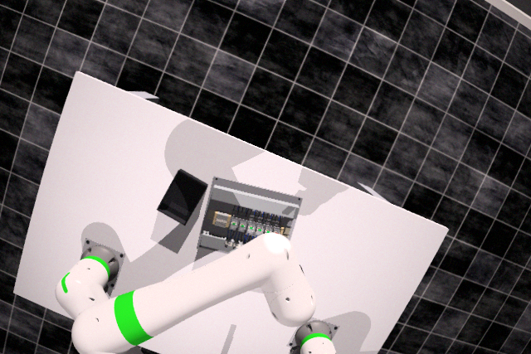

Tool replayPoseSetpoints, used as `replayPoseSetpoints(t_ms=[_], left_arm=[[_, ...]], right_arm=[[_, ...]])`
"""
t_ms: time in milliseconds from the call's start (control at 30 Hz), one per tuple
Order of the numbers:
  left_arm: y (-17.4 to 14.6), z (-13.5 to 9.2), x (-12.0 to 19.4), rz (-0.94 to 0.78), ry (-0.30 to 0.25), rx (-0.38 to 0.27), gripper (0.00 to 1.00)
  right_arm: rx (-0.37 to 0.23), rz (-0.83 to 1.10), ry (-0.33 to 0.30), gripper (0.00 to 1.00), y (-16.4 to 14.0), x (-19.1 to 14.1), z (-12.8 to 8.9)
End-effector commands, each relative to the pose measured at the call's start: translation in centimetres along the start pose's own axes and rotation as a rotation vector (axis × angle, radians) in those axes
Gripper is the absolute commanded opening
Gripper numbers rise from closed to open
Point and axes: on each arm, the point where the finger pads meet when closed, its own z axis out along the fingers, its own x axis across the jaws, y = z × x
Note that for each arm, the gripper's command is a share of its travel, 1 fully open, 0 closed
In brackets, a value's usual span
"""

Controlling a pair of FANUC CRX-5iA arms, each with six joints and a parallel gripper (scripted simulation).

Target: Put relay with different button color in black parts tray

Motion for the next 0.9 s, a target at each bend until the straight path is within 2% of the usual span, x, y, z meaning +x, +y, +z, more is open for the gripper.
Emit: replayPoseSetpoints(t_ms=[0, 367, 867], left_arm=[[0.0, -0.1, 0.0, 0.0, 0.001, -0.002, 0.98], [1.8, 0.6, 0.2, 0.0, 0.001, -0.002, 0.98], [1.9, 0.6, 0.2, 0.0, 0.001, -0.002, 0.98]], right_arm=[[-0.002, 0.0, 0.0, 1.0, 0.0, 0.0, -0.1], [-0.002, 0.0, 0.0, 1.0, 0.0, 0.0, -0.1], [-0.002, 0.0, 0.0, 1.0, 0.0, 0.0, -0.1]])
